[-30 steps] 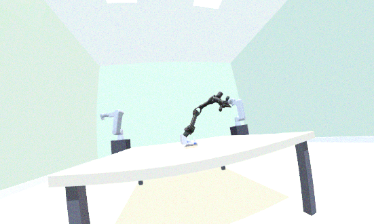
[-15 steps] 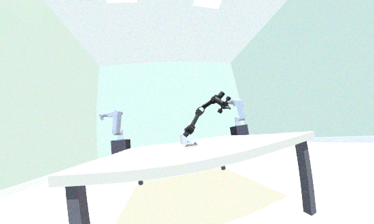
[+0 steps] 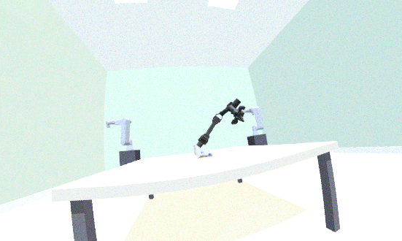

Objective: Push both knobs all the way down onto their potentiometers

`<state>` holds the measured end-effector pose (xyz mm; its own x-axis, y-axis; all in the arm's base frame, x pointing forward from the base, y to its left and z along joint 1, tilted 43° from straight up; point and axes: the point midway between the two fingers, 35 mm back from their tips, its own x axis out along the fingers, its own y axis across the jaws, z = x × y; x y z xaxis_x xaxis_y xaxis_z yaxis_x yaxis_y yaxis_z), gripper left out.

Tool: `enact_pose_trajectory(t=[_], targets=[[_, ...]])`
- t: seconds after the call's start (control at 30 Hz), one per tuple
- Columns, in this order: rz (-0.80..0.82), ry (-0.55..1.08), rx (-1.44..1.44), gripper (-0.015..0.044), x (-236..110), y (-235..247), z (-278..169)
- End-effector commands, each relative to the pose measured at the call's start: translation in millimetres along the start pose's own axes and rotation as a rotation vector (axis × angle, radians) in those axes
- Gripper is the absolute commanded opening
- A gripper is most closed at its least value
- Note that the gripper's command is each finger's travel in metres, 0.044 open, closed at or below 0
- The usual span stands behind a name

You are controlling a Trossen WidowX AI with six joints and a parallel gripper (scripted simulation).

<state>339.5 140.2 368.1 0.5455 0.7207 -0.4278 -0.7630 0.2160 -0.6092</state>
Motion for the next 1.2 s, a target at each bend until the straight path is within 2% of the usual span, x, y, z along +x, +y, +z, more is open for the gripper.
enact_pose_trajectory(t=[0.0,0.47,1.17], targets=[[0.022,0.045,0.098,0.0000,7,1,-22],[0.105,0.207,0.479,0.0000,26,14,-109],[0.212,0.450,1.113,0.0000,28,64,-239]])
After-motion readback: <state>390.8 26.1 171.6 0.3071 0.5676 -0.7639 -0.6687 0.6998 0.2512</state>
